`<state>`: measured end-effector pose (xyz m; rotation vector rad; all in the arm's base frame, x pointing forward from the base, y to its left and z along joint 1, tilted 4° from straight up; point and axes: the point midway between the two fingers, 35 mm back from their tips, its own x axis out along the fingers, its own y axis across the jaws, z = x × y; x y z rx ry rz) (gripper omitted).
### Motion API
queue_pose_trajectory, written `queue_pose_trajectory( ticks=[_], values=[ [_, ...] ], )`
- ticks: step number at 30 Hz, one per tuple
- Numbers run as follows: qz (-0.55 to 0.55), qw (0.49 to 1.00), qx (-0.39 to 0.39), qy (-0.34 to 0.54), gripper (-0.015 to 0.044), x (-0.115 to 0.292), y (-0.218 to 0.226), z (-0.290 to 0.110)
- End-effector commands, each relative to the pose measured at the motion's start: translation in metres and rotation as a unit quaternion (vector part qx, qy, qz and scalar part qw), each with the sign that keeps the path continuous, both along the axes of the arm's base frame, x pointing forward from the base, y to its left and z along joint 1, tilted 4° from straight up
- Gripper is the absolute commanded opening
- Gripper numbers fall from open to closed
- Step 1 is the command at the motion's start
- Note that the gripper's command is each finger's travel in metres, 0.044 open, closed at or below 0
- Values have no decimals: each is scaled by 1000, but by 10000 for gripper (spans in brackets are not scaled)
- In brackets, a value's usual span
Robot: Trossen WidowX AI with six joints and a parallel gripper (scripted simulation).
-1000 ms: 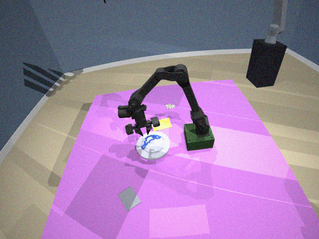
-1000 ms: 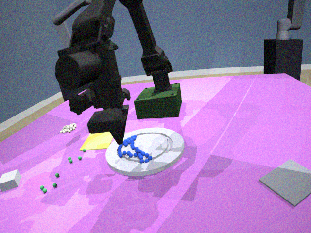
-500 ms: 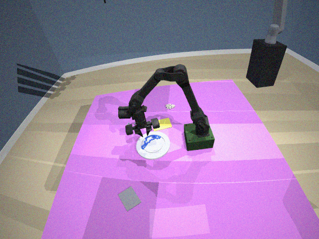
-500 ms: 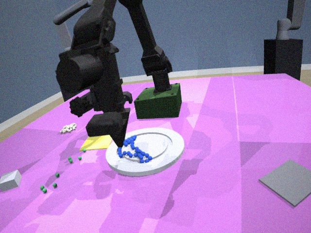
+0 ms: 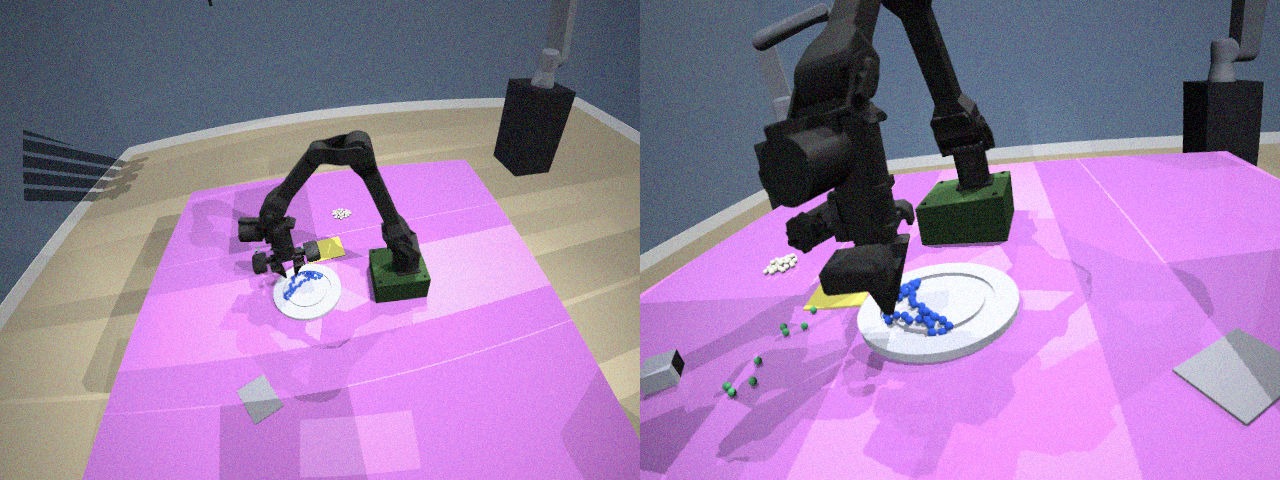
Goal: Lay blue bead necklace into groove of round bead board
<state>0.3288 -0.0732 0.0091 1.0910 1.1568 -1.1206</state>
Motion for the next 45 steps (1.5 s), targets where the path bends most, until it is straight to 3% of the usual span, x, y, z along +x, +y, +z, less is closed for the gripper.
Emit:
queue_pose_trajectory(
  ticks=[1, 14, 19, 45],
  values=[
    [-2, 1000, 2, 8, 120, -3, 0, -11],
    [-3, 1000, 2, 9, 120, -4, 0, -18],
    [-1, 1000, 1, 7, 0, -3, 0, -16],
    [-1, 1000, 1, 7, 0, -3, 0, -16]
  ],
)
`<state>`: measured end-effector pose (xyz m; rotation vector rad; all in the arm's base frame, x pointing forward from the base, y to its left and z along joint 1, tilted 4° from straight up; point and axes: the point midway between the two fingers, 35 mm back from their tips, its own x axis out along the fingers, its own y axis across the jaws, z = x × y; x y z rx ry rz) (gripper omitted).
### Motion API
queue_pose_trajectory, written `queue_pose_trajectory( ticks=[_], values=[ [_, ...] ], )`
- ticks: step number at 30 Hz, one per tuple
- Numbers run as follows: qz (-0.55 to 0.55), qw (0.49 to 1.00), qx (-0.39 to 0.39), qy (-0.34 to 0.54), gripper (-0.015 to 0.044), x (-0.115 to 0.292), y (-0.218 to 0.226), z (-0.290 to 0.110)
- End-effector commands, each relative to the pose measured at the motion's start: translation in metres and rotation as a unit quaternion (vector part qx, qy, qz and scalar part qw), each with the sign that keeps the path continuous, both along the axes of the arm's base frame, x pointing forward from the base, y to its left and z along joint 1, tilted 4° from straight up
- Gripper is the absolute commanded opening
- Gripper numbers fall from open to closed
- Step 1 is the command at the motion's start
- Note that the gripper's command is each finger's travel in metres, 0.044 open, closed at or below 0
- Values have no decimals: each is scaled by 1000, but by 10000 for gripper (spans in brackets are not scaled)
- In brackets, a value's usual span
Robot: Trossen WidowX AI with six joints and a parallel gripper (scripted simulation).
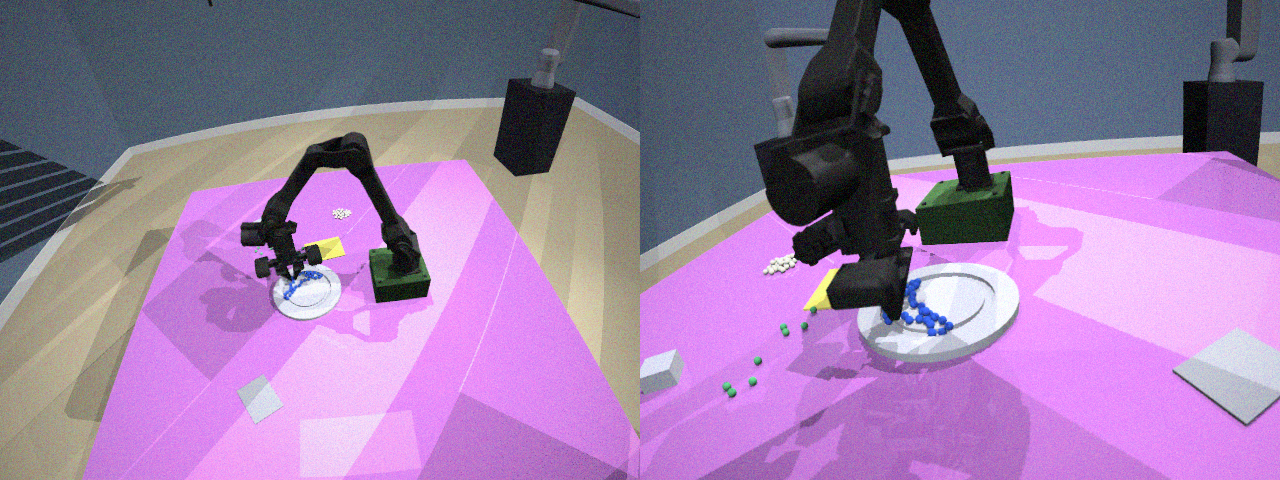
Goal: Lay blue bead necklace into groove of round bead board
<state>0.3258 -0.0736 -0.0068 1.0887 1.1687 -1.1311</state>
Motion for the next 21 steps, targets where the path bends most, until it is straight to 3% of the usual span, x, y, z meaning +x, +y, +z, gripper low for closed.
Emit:
queue_pose_trajectory(
  ticks=[1, 21],
  values=[
    [0, 1000, 0, -1, 0, 0, 0, 0],
    [-1, 1000, 1, 1, 0, 12, -2, 7]
  ],
)
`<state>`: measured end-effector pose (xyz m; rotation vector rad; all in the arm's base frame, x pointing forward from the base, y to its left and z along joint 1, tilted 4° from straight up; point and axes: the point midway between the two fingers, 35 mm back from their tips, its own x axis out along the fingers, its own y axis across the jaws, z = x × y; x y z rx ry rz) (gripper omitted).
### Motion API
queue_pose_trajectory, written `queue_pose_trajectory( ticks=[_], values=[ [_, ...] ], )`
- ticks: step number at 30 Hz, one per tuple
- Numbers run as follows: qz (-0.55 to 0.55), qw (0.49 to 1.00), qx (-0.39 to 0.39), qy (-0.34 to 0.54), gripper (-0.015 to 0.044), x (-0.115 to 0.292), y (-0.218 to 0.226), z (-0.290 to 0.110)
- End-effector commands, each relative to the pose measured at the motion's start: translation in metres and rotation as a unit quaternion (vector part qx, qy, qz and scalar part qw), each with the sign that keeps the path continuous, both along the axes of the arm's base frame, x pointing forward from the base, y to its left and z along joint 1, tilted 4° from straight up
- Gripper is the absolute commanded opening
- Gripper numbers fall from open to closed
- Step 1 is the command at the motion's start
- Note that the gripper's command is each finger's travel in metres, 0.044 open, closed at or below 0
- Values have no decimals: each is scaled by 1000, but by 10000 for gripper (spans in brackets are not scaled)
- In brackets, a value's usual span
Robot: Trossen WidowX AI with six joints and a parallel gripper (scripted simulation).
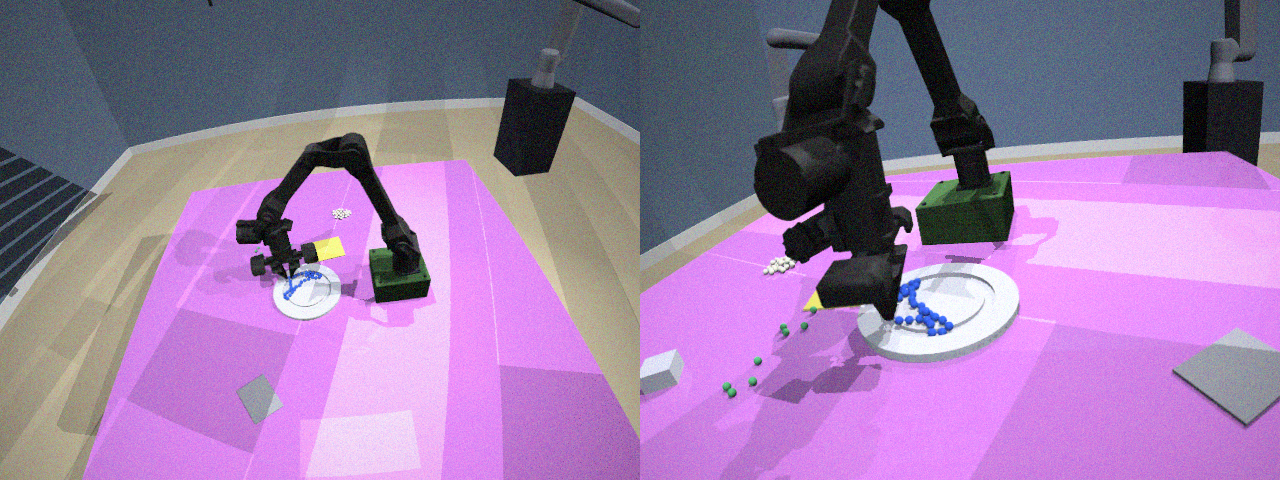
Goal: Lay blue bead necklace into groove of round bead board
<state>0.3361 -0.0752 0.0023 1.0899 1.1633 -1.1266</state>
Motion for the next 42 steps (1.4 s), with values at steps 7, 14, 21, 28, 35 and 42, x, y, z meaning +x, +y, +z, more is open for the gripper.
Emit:
queue_pose_trajectory(
  ticks=[7, 14, 21, 28, 35, 42],
  values=[
    [-2, 1000, 1, 5, 0, 2, -1, -10],
    [0, 1000, 0, 2, 105, 2, 0, -7],
    [0, 1000, 0, 2, 289, 2, 0, -7],
    [-1, 1000, 1, 4, 440, 1, 0, -4],
    [-2, 1000, 1, 5, 440, 1, 0, -2],
    [-2, 1000, 1, 5, 440, 1, 0, -2]
  ],
)
